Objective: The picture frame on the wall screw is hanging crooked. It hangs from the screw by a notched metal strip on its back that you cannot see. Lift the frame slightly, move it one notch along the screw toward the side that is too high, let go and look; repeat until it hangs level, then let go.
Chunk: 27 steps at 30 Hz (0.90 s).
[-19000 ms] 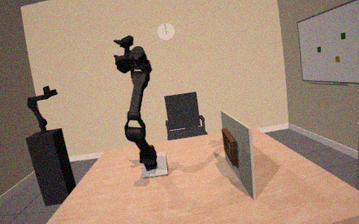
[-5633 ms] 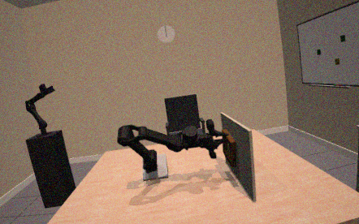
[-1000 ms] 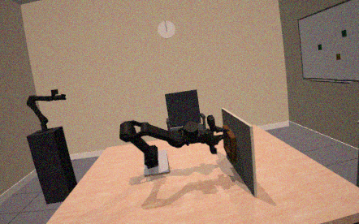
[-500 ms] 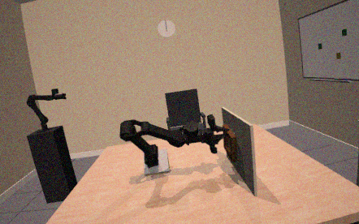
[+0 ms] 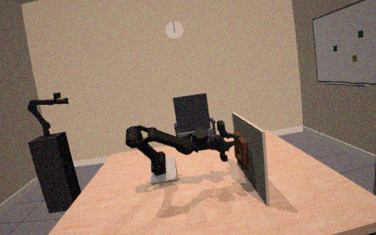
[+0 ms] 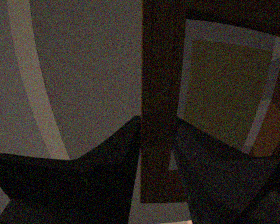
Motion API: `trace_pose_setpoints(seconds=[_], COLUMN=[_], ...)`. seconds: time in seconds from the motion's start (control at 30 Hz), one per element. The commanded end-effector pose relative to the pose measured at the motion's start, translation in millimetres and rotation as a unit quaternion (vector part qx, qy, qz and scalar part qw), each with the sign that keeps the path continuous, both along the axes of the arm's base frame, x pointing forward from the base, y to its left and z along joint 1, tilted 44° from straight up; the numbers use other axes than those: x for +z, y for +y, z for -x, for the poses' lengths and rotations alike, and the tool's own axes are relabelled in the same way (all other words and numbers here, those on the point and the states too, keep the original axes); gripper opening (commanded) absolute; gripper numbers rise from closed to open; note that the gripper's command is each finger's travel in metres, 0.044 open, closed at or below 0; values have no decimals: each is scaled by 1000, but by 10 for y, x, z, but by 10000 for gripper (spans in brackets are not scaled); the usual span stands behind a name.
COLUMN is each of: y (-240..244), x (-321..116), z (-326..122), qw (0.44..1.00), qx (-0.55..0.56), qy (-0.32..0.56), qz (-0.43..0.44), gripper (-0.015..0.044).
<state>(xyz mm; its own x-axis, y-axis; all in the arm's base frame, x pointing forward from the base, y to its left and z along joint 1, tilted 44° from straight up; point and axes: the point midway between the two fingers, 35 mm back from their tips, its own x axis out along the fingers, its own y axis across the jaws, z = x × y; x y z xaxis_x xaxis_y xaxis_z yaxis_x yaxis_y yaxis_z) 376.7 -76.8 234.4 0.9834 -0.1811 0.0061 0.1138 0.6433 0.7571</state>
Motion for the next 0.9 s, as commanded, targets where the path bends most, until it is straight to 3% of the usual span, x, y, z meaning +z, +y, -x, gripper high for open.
trace_pose_setpoints(seconds=[0.0, 0.33, 0.67, 0.87], y=[-2, -9, -7, 7], x=[-2, -12, -11, 21], z=[1, 2, 1, 134], qw=[1000, 999, 1000, 1000], qx=[0, 0, 0, 1], qy=[1, 6, 5, 3], qz=[15, 40, 31, 22], gripper=[0, 0, 260, 260])
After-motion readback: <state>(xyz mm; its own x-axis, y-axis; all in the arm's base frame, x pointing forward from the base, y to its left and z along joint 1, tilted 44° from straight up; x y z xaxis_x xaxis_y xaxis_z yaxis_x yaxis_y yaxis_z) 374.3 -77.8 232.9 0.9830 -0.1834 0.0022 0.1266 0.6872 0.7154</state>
